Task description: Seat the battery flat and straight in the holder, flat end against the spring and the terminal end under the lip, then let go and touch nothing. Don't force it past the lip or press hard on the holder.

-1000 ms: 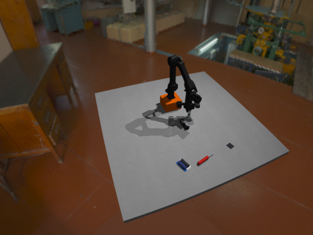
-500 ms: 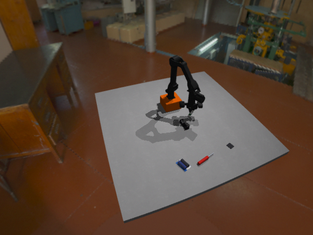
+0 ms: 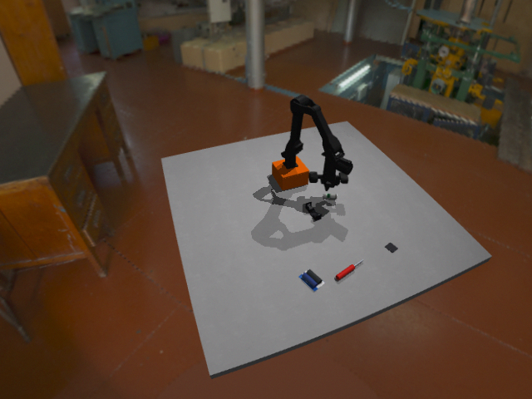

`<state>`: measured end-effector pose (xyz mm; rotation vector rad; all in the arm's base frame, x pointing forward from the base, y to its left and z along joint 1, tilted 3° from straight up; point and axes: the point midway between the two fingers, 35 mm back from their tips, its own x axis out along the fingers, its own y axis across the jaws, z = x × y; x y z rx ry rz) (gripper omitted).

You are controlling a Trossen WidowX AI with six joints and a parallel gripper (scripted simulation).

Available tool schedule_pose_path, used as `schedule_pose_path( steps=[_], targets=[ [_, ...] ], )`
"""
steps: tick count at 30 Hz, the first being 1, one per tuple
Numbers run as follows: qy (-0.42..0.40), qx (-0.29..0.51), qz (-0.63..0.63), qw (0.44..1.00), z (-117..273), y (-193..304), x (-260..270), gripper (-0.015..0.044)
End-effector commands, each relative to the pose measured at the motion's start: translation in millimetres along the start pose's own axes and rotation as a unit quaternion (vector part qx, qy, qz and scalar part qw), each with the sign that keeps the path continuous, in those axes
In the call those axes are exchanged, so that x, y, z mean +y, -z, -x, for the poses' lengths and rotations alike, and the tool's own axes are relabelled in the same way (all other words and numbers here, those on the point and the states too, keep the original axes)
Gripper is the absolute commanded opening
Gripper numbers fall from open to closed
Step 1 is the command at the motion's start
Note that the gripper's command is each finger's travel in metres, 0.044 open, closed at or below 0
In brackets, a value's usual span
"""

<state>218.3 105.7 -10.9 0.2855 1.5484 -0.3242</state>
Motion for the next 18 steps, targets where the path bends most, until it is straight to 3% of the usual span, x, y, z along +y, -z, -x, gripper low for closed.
schedule_pose_path(
  steps=[1,10,18],
  targets=[
    [0.000,0.000,0.000,1.000,5.2,-0.5,0.6,0.0000],
    [-0.001,0.003,-0.001,1.000,77.8,0.0,2.8,0.0000],
    [-0.001,0.003,-0.001,1.000,79.3,0.2,2.7,0.0000]
  ],
)
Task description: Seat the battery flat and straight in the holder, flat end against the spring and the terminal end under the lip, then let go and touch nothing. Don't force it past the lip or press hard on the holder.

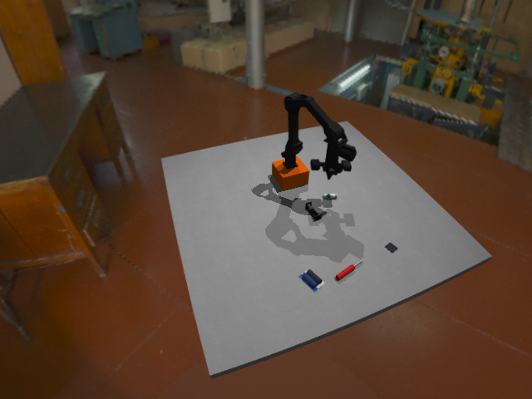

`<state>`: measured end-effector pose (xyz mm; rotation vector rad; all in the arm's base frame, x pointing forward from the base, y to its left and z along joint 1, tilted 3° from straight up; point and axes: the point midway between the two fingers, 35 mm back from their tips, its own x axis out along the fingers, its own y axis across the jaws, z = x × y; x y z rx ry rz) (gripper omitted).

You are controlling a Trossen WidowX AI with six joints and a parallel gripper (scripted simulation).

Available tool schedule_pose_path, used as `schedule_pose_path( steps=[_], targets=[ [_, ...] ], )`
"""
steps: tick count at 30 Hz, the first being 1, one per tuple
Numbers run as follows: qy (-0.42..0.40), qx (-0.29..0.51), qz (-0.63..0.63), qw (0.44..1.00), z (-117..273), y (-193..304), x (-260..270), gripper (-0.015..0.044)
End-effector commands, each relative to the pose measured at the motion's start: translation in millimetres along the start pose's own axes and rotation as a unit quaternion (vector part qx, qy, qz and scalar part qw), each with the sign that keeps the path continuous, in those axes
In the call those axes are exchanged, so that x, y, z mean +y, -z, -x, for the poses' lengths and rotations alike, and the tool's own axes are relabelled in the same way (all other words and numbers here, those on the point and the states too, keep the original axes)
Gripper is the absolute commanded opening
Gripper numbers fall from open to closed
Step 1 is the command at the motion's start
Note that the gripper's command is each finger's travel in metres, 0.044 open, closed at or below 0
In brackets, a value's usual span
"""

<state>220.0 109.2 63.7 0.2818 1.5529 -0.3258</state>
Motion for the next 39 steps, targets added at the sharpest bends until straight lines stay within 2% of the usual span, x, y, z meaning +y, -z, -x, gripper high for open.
schedule_pose_path(
  steps=[1,6,8,11,15,18,22,24,39],
  targets=[
    [-0.003,0.001,-0.002,1.000,4.6,0.9,0.5,0.0000],
    [0.000,0.000,0.000,1.000,0.6,0.2,-0.2,0.0000],
    [0.000,0.000,0.031,1.000,-1.7,-0.1,1.1,0.0052],
    [-0.001,0.000,0.168,0.986,-13.3,-0.8,6.1,0.0131],
    [-0.002,0.000,0.358,0.934,-30.1,-1.1,12.5,0.0228],
    [-0.003,-0.001,0.492,0.871,-42.8,-0.7,16.8,0.0228],
    [-0.003,-0.001,0.653,0.757,-59.6,0.6,21.5,0.0228],
    [-0.004,-0.002,0.699,0.715,-64.9,1.2,22.9,0.0228],
    [-0.004,-0.002,0.705,0.709,-65.5,1.3,23.0,0.0228]
  ],
)
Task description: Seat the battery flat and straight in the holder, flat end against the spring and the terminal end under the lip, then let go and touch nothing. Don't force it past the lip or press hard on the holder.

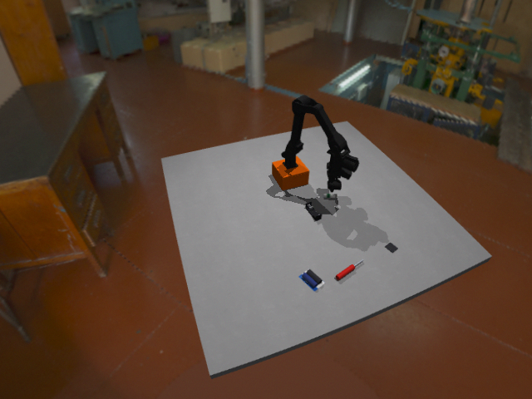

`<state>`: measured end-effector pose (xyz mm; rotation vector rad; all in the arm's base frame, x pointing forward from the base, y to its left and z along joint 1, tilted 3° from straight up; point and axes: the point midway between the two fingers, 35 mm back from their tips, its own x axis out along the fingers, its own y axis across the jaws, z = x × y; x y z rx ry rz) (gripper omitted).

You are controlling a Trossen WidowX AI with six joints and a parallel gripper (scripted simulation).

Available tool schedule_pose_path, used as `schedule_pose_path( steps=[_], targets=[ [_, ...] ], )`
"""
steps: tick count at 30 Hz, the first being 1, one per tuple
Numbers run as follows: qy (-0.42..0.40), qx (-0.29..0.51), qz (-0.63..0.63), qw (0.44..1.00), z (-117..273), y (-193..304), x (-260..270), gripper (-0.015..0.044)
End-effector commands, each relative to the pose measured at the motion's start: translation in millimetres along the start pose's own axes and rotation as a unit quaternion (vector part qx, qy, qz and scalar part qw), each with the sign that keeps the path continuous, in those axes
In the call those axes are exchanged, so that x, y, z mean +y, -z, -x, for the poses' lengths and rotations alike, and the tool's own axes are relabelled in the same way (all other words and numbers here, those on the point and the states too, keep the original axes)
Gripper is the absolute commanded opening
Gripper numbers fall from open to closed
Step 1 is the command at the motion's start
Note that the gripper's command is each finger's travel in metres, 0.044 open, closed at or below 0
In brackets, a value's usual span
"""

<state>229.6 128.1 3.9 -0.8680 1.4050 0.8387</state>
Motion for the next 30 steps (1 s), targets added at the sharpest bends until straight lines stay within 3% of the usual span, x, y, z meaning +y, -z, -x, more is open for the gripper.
schedule_pose_path(
  steps=[1,30],
  targets=[
    [-0.005,0.002,0.041,0.999,-6.3,0.0,3.0,0.0228],
    [-0.005,0.002,0.041,0.999,-43.2,-0.4,3.0,0.0228]
  ],
)
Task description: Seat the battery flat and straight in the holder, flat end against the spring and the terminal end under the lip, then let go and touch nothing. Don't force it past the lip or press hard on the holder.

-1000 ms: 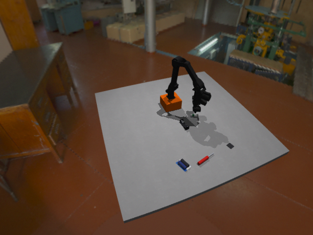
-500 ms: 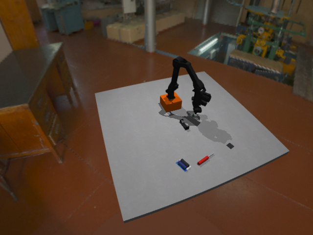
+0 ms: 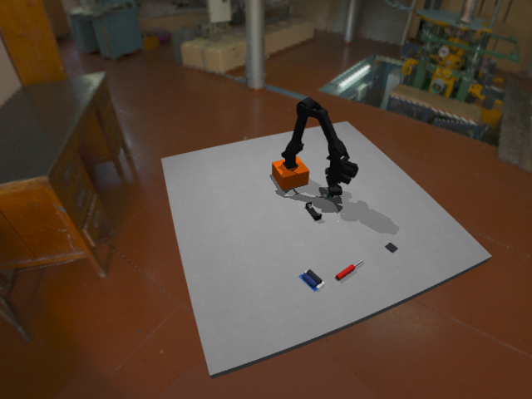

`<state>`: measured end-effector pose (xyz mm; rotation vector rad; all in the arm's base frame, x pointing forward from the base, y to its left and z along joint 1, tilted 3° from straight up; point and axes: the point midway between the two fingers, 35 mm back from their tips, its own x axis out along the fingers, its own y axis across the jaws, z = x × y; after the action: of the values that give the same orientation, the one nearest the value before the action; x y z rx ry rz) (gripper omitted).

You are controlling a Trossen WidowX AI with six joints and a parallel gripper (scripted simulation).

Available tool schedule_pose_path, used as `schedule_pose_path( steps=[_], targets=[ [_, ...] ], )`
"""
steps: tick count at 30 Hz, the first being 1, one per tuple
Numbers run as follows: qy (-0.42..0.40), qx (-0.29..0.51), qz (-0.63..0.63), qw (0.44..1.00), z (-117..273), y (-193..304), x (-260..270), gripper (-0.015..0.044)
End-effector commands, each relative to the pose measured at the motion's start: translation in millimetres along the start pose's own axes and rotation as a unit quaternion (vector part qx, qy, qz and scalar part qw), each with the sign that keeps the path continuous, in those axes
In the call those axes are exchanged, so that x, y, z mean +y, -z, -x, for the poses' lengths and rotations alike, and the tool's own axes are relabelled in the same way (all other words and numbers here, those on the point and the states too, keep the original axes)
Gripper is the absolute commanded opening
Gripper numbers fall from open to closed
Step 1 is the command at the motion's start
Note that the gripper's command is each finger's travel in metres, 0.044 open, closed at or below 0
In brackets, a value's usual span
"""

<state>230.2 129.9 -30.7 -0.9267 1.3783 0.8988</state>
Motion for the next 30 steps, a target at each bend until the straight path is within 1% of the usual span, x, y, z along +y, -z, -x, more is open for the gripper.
schedule_pose_path(
  steps=[1,10,15,19,27,30],
  targets=[
    [-0.006,0.003,0.002,1.000,-10.3,2.0,2.5,0.0228],
    [-0.006,0.003,0.002,1.000,-22.2,3.0,3.3,0.0228],
    [-0.006,0.003,0.002,1.000,-22.2,3.0,3.3,0.0097],
    [-0.006,0.003,0.002,1.000,-22.2,3.0,3.3,0.0070],
    [-0.006,0.003,0.002,1.000,-20.8,2.9,3.2,0.0067],
    [-0.006,0.003,0.002,1.000,-1.6,1.7,2.1,0.0067]
  ],
)
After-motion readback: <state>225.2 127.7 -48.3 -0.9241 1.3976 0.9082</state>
